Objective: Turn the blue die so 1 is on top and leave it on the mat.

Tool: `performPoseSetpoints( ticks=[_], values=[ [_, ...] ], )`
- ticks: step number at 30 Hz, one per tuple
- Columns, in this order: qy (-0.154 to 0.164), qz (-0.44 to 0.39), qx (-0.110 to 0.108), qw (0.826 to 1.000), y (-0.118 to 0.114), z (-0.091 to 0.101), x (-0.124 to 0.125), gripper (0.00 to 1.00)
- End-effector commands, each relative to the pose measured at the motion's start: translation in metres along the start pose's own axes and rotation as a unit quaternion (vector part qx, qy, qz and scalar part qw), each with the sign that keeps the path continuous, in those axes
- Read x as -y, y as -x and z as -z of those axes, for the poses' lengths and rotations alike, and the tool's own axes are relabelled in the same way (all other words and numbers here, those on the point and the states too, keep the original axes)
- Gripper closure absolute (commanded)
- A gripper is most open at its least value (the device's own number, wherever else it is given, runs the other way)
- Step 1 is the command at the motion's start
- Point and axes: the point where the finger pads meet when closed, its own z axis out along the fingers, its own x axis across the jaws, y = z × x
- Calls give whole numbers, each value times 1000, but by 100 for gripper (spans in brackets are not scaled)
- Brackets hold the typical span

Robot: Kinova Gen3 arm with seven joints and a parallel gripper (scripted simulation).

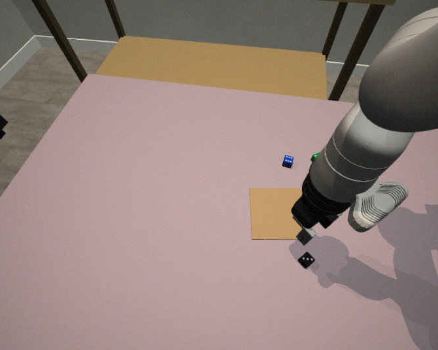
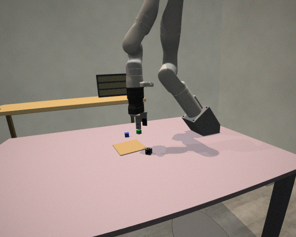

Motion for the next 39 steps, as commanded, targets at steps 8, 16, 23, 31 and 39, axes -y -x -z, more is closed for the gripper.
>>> performPoseSetpoints(
  ticks=[8,16,23,31,39],
  values=[
    [-5,-4,3,1000,2,-20,1,0],
    [-5,-4,3,1000,3,-35,1,0],
    [-5,-4,3,1000,3,-50,1,0],
    [-5,-4,3,1000,3,-60,2,0],
    [-17,-7,4,1000,3,-71,2,0]
  ],
)
